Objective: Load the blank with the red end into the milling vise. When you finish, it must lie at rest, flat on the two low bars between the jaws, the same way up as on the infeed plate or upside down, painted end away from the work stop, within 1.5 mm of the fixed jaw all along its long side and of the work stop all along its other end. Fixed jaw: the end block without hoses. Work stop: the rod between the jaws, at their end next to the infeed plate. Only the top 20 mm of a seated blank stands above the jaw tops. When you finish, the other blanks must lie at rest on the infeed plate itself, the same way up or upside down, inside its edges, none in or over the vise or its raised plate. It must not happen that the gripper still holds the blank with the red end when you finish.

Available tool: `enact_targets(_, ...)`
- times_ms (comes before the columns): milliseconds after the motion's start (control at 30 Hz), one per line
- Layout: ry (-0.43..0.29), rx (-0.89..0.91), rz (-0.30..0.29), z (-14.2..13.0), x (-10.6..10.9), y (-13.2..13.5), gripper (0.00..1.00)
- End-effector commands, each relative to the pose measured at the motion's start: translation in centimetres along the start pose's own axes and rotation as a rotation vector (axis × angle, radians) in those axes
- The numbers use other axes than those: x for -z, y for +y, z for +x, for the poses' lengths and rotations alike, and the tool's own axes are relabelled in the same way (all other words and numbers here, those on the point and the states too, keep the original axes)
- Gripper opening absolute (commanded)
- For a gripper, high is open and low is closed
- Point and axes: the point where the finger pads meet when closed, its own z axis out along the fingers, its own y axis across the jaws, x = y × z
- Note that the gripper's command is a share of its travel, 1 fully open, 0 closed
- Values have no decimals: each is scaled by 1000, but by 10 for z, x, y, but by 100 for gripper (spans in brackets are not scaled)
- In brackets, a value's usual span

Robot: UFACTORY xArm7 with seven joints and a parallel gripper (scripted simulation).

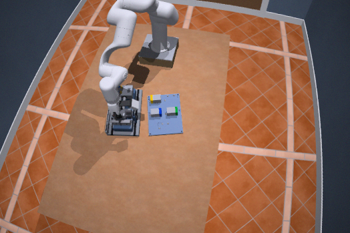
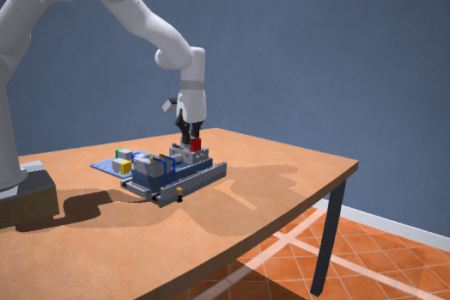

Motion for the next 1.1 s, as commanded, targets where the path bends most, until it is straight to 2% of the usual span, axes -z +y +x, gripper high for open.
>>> enact_targets(0,-2,0,-5,-1,2,2,0)
enact_targets(1067,-2,0,-5,-1,6,2,0)
